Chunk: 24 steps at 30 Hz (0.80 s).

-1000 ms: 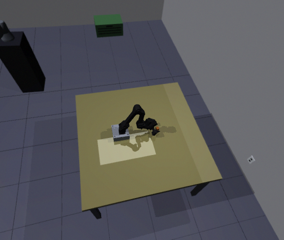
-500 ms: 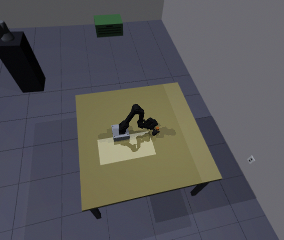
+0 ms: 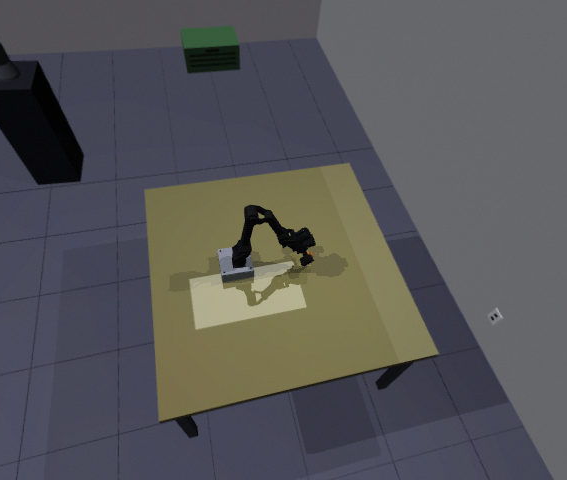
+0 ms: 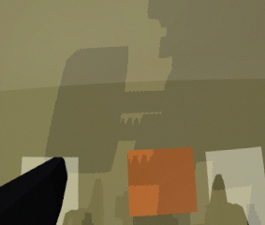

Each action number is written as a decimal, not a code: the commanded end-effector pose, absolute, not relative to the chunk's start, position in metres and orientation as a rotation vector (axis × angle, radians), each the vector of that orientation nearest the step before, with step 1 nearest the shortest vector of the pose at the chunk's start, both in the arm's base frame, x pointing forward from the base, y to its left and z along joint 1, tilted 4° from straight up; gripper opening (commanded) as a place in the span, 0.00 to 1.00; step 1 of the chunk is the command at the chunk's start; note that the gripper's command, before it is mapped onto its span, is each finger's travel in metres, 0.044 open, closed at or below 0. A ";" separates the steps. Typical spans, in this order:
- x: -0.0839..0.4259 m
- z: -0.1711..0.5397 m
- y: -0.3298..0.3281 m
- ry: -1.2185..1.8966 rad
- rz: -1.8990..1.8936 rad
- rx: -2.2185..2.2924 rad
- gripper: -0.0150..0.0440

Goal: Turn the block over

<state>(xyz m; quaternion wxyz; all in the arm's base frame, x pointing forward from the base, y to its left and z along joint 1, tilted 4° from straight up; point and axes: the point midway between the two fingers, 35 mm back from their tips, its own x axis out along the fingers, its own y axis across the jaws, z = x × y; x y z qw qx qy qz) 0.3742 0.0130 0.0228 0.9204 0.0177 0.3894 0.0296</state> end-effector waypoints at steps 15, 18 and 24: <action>0.367 0.069 0.013 1.092 0.082 0.022 1.00; 0.375 0.072 0.013 1.189 0.084 0.018 1.00; 0.385 0.082 0.014 1.386 0.087 0.010 1.00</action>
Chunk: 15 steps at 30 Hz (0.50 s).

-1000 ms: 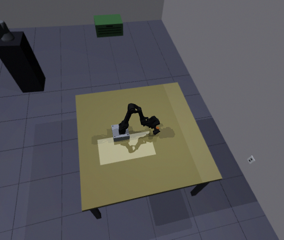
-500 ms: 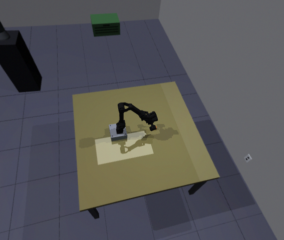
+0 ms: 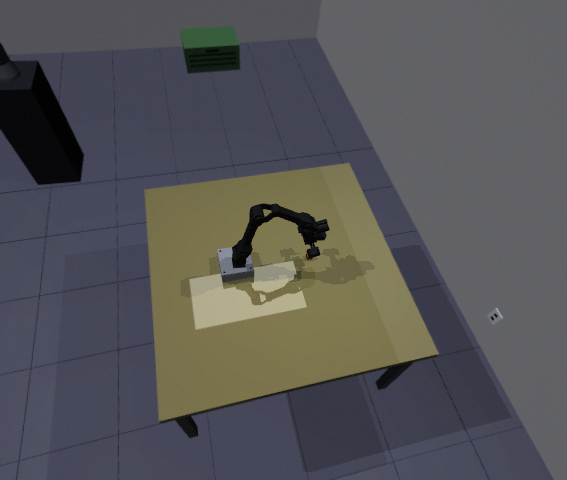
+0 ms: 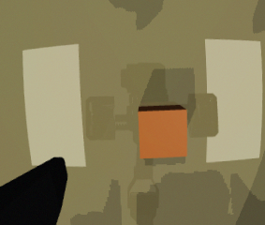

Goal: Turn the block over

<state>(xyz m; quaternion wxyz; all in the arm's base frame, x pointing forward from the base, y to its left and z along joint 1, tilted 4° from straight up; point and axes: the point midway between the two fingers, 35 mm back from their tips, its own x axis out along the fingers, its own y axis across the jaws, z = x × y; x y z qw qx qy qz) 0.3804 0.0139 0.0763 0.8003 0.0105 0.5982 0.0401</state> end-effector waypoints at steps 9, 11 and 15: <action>0.387 0.088 0.015 1.498 0.090 0.004 1.00; 0.388 0.077 0.015 1.498 0.090 0.004 1.00; 0.389 0.053 0.017 1.498 0.091 0.004 1.00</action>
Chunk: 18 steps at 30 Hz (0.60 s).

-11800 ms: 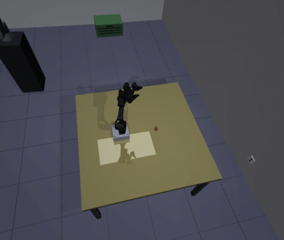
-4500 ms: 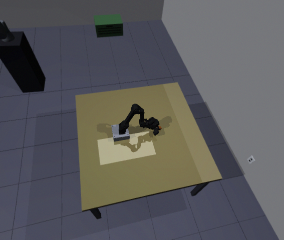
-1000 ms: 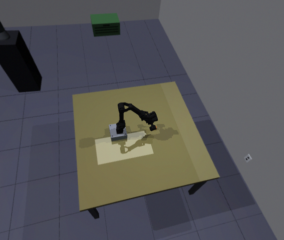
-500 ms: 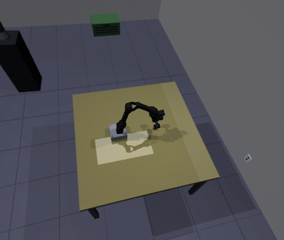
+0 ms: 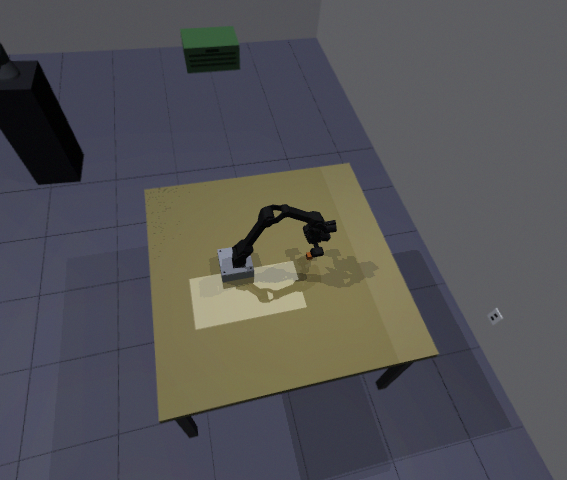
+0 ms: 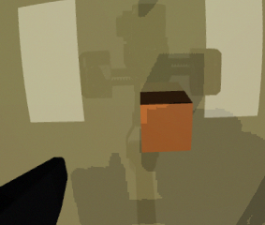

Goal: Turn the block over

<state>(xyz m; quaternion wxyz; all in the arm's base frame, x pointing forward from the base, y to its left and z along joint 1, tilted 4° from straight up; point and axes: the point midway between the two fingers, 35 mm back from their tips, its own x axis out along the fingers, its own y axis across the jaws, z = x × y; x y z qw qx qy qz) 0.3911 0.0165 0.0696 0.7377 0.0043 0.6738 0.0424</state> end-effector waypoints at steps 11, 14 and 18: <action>0.391 0.033 0.018 1.498 0.091 0.004 1.00; 0.391 0.028 0.018 1.498 0.091 0.004 1.00; 0.392 0.021 0.019 1.499 0.091 0.004 1.00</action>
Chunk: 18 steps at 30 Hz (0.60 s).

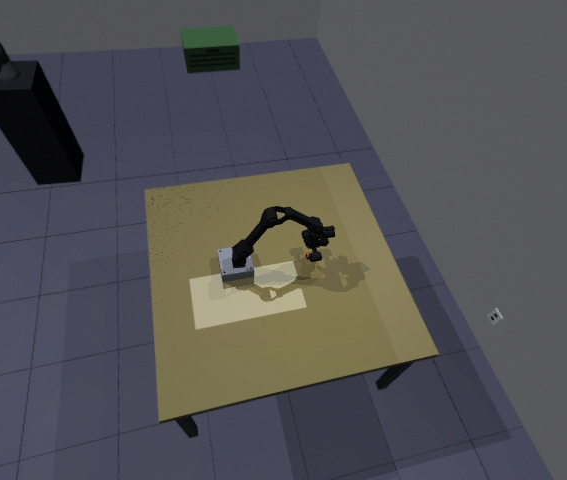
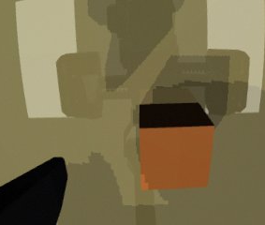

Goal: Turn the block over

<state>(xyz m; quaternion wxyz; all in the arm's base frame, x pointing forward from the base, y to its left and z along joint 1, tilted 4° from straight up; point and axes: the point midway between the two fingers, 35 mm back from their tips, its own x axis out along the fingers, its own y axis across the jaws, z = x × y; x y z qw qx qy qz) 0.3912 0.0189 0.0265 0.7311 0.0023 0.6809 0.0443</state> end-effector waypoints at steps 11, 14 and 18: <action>0.392 0.006 0.020 1.499 0.091 0.004 1.00; 0.392 0.006 0.020 1.499 0.091 0.004 0.87; 0.392 0.006 0.020 1.499 0.091 0.004 0.69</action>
